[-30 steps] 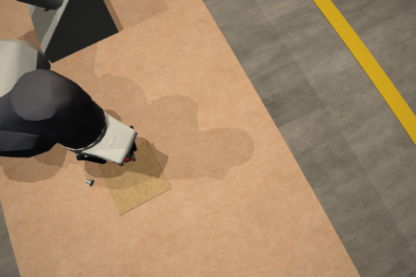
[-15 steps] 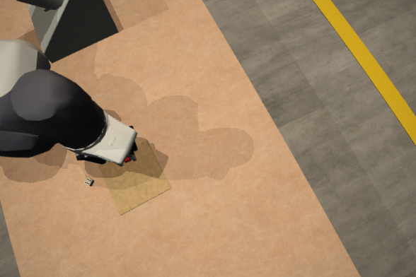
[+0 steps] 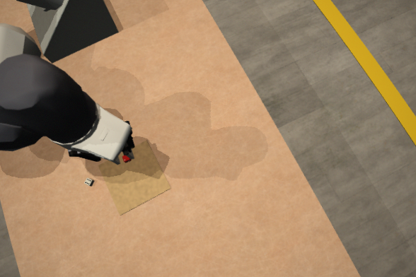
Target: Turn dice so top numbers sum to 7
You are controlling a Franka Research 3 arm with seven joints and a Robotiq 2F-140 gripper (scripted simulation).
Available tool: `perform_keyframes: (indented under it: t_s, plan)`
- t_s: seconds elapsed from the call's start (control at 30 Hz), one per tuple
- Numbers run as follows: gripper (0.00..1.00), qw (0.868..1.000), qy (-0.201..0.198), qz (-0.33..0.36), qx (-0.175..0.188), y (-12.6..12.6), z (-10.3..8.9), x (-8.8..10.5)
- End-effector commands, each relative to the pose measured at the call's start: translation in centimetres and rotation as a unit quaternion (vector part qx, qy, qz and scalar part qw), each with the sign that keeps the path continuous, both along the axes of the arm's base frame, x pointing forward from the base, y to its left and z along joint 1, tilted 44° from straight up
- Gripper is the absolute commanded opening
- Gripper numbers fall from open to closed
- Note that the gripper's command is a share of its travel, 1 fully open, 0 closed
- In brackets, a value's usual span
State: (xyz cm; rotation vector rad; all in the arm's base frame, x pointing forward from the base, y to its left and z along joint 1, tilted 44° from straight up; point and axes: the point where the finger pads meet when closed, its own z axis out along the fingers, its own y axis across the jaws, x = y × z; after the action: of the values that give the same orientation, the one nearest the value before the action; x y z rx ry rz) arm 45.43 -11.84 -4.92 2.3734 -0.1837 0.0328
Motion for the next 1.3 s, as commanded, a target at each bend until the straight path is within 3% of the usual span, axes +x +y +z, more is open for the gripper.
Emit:
perform_keyframes:
  t_s: [0.0,0.23,0.47,0.5,1.13,1.17,1.27]
  plan:
    - [0.19,1.0,0.009,0.003,-0.003,1.3,1.6,-0.2]
    - [0.19,1.0,0.009,0.003,-0.003,3.1,3.5,-0.1]
    - [0.19,1.0,0.009,0.003,-0.003,3.4,3.8,-0.1]
    - [1.0,1.0,0.009,0.003,-0.003,3.4,3.8,-0.1]
    - [1.0,1.0,0.009,0.003,-0.003,3.4,3.8,-0.1]
    - [1.0,1.0,0.006,0.0,-0.003,3.3,3.9,-0.1]
    - [1.0,0.996,-0.059,-0.067,-0.007,1.1,5.3,0.2]
